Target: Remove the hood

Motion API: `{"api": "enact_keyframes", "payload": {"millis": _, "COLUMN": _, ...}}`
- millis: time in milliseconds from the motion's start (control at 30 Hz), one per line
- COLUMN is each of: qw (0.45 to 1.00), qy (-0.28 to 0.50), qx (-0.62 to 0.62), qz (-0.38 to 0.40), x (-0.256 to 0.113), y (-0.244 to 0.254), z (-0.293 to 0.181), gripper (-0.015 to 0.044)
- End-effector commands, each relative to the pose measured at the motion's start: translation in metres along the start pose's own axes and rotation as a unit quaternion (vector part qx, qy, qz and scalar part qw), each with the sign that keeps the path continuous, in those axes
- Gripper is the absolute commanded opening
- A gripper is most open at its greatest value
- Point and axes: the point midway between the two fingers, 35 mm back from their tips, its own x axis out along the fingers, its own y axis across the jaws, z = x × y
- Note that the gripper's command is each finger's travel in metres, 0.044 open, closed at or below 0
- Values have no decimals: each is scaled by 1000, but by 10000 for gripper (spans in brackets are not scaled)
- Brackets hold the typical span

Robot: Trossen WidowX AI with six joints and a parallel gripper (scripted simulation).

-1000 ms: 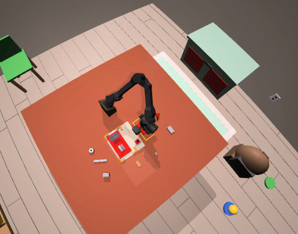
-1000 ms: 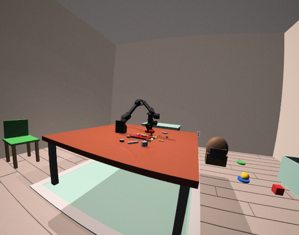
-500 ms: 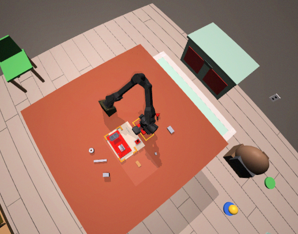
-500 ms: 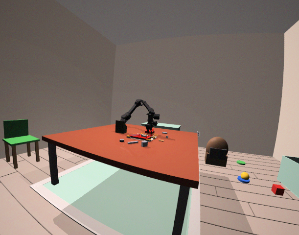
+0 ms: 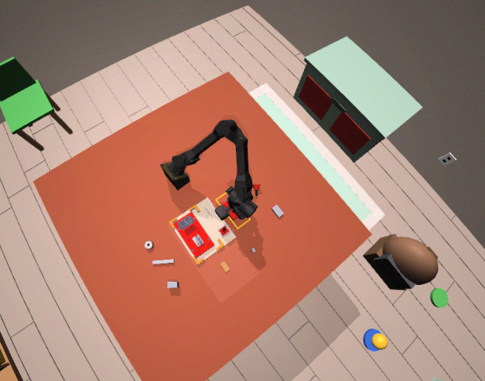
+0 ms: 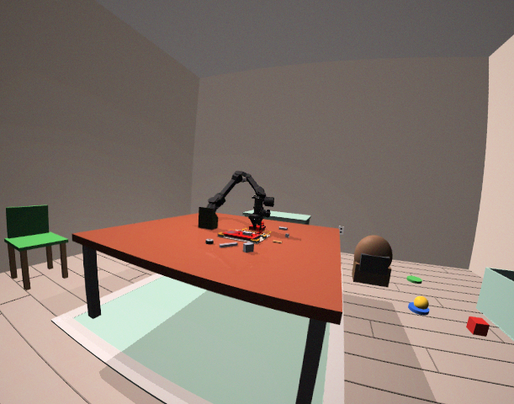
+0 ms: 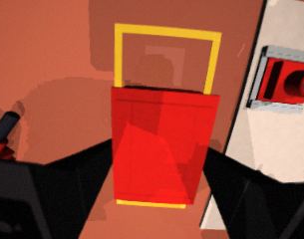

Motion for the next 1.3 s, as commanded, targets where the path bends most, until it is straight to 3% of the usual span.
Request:
{"api": "enact_keyframes", "payload": {"millis": 0, "qw": 1000, "qy": 2, "qx": 3, "qz": 1, "x": 3, "y": 0, "z": -1, "gripper": 0}}
{"api": "enact_keyframes", "payload": {"millis": 467, "qw": 1000, "qy": 2, "qx": 3, "qz": 1, "x": 9, "y": 0, "z": -1, "gripper": 0}}
{"api": "enact_keyframes", "payload": {"millis": 1033, "qw": 1000, "qy": 0, "qx": 0, "qz": 1, "x": 5, "y": 0, "z": 0, "gripper": 440}}
{"api": "enact_keyframes", "payload": {"millis": 1267, "qw": 1000, "qy": 2, "qx": 0, "qz": 0, "x": -48, "y": -1, "z": 2, "gripper": 440}}
